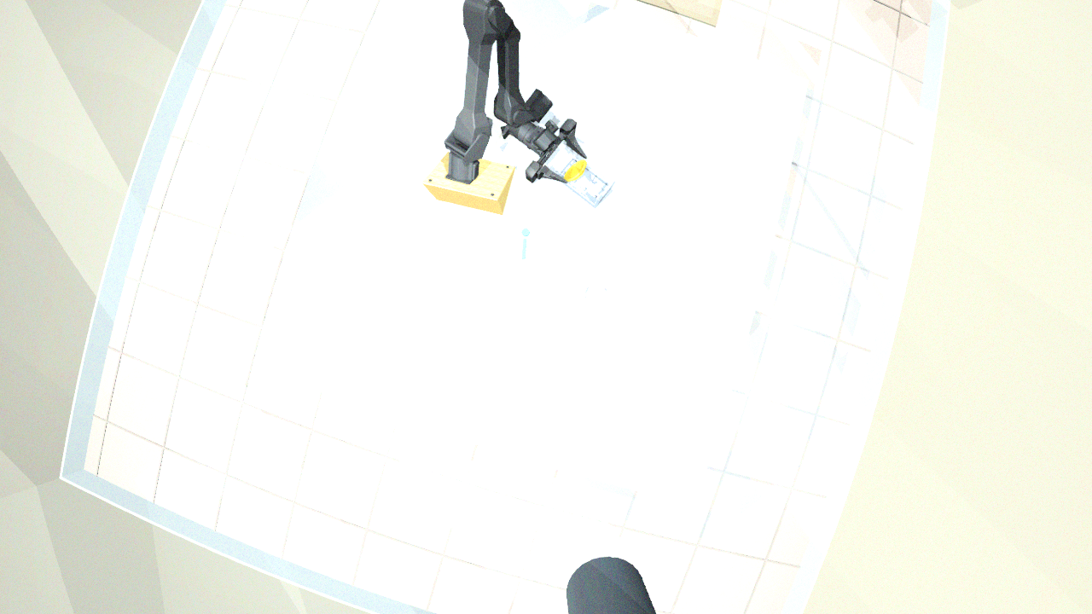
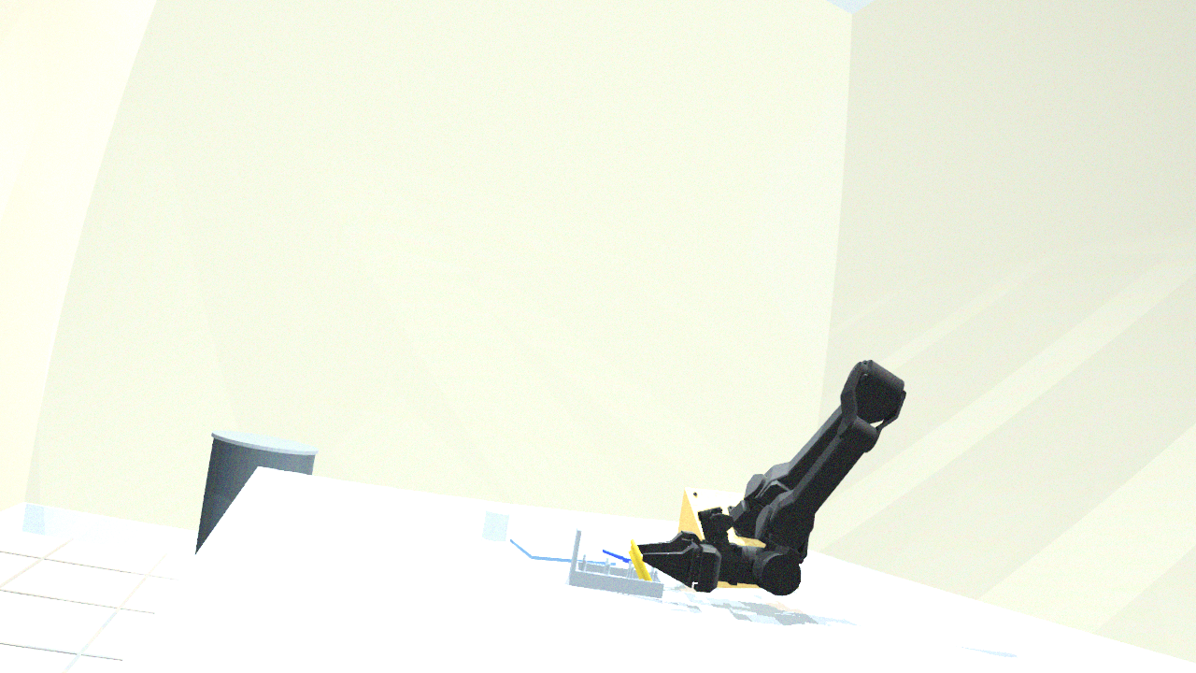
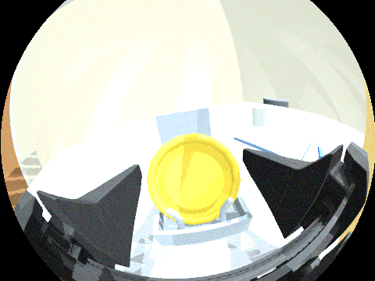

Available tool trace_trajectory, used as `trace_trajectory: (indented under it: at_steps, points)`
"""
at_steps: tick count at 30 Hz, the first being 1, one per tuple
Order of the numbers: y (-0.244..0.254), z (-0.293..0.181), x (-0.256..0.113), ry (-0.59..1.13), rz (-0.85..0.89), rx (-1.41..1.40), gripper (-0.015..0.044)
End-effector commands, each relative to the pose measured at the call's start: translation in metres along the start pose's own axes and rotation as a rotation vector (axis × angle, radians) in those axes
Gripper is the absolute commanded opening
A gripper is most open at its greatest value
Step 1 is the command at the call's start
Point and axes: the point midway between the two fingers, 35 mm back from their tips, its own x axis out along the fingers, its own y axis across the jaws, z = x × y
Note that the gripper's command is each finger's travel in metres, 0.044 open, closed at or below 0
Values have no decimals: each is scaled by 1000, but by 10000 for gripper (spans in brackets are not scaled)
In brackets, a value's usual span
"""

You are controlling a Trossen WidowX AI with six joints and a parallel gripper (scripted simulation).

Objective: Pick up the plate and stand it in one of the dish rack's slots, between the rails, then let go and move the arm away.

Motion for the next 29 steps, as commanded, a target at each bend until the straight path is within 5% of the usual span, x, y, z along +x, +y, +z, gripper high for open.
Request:
trace_trajectory:
  at_steps: [1, 15, 29]
  points:
    - [3, 9, 1, 2, -6, 0, 400]
    - [13, 110, 4, -17, -3, -22, 400]
    - [5, 117, 22, 51, -112, -243, 400]
